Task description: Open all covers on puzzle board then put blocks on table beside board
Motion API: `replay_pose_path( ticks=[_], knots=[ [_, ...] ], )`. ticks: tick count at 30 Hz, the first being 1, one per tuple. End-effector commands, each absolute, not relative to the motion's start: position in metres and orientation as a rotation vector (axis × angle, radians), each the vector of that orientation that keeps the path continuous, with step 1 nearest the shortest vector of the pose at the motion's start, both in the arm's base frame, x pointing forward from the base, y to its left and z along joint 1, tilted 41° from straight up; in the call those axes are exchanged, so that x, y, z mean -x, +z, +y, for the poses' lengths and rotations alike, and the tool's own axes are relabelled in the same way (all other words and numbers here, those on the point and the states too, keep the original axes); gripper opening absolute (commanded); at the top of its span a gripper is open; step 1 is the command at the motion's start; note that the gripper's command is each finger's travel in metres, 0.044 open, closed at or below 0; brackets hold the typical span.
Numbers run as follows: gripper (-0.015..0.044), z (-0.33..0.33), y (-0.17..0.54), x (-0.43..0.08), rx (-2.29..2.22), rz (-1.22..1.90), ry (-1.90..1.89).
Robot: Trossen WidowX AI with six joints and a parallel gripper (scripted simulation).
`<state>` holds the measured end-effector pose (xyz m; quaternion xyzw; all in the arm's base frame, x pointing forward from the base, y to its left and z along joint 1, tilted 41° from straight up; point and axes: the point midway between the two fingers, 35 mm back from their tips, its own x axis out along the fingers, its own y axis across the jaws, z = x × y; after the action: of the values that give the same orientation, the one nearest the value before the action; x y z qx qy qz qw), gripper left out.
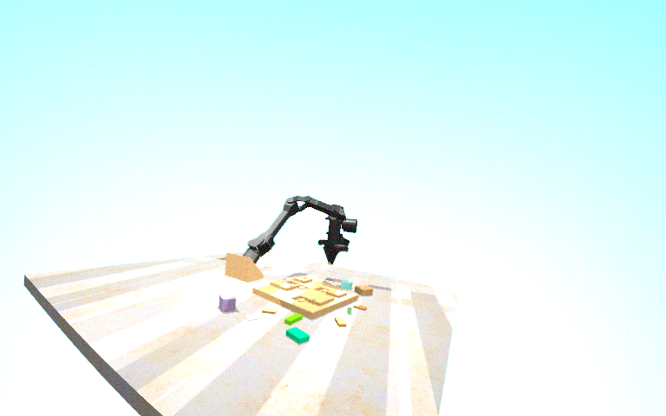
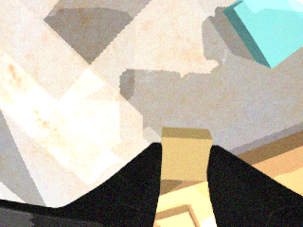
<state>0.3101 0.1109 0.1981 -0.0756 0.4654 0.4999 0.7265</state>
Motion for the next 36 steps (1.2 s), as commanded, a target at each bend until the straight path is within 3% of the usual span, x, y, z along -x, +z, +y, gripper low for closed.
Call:
replay_pose_path(
  ticks=[1, 36],
  knots=[
    [0.0080, 0.116, 0.191, -0.311, 0.163, 1.034, 1.103],
    [0.0080, 0.153, 0.148, -0.315, 0.162, 1.032, 1.103]
  ],
)
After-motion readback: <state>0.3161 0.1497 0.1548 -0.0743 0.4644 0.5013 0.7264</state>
